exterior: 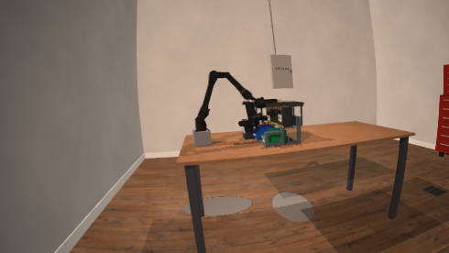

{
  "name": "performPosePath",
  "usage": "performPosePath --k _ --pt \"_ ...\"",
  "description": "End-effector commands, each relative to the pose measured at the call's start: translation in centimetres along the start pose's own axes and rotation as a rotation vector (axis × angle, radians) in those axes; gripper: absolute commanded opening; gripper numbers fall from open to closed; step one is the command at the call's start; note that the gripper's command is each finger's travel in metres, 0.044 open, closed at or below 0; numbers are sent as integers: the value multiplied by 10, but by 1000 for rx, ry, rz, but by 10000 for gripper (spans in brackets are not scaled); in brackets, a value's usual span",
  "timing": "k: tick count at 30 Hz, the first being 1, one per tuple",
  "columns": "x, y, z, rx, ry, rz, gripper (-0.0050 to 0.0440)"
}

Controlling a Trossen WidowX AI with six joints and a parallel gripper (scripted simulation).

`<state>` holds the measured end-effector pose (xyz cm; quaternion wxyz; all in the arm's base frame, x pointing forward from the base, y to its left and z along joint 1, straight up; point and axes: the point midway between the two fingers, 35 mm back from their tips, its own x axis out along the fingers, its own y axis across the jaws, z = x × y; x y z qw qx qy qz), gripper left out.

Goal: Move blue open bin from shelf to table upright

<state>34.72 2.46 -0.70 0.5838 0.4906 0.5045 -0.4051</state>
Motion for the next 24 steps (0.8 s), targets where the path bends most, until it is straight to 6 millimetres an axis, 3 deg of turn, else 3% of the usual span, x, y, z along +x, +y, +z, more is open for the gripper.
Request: performPosePath --k 1,3,15,20,24 --pt "-10 -11 1 -1 0 29 0" --pt "-12 -22 0 -2 1 36 0" --pt "-12 -22 0 -2 1 36 0" --pt "-16 -53 1 -2 1 33 0" --pt "-16 -53 1 -2 1 33 0"
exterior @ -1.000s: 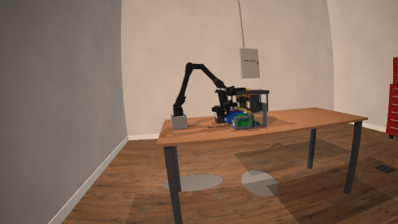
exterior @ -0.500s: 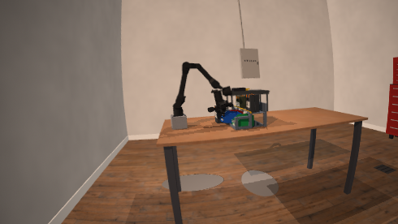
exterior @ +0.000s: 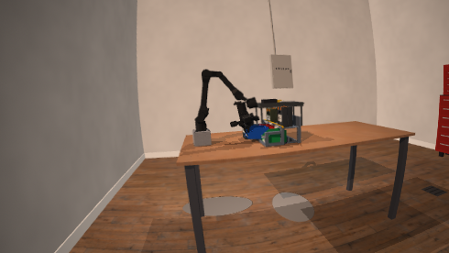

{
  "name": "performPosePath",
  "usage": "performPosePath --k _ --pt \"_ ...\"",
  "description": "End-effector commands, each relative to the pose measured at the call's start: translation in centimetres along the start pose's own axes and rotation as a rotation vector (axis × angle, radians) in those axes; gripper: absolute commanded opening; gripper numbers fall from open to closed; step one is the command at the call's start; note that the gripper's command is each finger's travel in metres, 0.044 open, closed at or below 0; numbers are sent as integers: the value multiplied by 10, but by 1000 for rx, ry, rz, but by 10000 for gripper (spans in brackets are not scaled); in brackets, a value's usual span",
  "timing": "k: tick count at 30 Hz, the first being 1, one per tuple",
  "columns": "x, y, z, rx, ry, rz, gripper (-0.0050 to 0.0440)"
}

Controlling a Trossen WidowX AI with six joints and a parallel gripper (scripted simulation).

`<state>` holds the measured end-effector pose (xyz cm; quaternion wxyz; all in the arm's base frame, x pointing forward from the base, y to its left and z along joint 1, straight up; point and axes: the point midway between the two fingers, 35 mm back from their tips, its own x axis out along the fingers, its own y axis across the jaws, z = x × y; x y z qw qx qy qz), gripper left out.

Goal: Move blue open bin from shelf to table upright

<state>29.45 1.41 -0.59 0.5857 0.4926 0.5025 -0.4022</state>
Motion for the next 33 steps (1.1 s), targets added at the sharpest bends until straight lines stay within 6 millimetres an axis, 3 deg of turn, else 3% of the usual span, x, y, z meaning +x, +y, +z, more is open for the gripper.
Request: performPosePath --k 1,8,13,33 --pt "-6 0 1 -1 1 24 0" --pt "-6 0 1 -1 1 24 0" --pt "-15 -43 0 -1 1 21 0" --pt "-13 -40 0 -1 1 18 0"
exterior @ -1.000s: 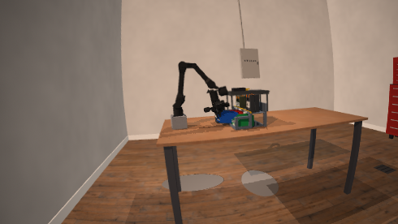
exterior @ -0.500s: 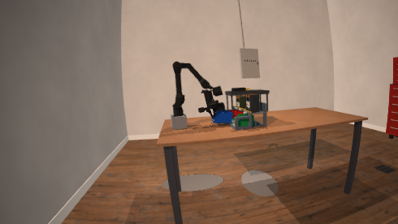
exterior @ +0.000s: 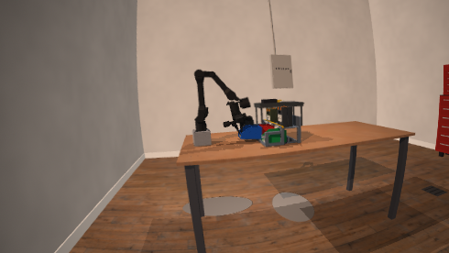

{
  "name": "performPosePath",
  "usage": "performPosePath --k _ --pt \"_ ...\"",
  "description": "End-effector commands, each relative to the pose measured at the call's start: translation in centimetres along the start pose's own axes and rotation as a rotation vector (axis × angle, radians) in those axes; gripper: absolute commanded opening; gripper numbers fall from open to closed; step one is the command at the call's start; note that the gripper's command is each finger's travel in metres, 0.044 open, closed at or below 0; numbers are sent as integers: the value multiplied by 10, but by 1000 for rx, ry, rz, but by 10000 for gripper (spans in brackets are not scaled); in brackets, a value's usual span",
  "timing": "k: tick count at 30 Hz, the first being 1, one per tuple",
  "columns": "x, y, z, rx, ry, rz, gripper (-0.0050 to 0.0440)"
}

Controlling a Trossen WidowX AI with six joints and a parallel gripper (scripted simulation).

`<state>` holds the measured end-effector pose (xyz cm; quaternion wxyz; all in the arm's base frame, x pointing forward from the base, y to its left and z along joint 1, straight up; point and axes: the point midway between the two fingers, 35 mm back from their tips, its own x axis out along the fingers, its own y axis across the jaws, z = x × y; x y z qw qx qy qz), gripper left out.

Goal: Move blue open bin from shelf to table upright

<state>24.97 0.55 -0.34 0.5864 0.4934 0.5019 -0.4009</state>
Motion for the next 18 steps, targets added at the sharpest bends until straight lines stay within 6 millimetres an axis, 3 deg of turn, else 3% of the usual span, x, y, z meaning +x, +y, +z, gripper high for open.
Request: performPosePath --k 1,9,14,18 --pt "-3 5 0 -1 0 14 0" --pt "-3 5 0 -1 0 14 0" --pt "5 3 1 -1 0 -160 0" --pt "5 3 1 -1 0 -160 0"
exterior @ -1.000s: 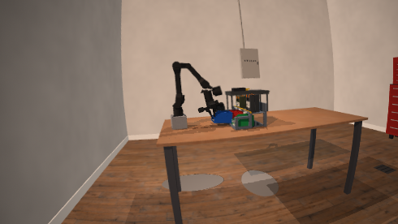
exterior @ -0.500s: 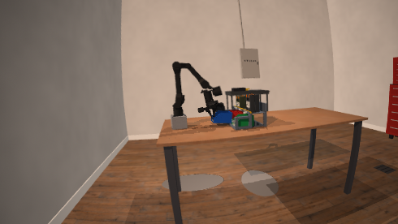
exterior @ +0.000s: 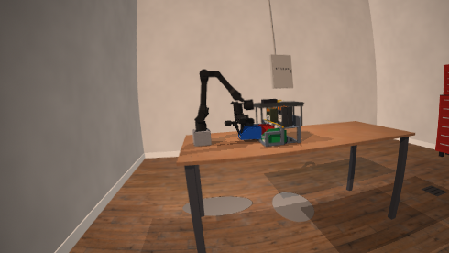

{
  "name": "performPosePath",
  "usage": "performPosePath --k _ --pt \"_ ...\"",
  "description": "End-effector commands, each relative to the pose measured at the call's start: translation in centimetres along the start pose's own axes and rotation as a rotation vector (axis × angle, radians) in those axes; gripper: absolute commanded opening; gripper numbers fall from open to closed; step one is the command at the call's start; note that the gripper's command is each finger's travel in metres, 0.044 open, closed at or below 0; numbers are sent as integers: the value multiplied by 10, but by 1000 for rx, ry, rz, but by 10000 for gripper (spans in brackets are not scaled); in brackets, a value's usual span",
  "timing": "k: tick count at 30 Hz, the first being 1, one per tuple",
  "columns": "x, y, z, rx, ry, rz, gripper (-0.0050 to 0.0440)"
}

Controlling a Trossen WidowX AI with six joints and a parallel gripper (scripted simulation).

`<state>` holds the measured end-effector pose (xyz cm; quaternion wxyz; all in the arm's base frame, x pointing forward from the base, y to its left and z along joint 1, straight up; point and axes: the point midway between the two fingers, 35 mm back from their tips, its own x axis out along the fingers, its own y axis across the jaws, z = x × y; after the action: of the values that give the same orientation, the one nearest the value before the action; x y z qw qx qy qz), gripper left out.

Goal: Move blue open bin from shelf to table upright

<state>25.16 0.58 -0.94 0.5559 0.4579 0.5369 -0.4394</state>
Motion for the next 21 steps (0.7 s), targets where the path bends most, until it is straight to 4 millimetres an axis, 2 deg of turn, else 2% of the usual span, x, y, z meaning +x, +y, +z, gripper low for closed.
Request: performPosePath --k 1,21 --pt "-2 2 1 0 -5 -20 0" --pt "5 3 1 0 -5 -20 0"
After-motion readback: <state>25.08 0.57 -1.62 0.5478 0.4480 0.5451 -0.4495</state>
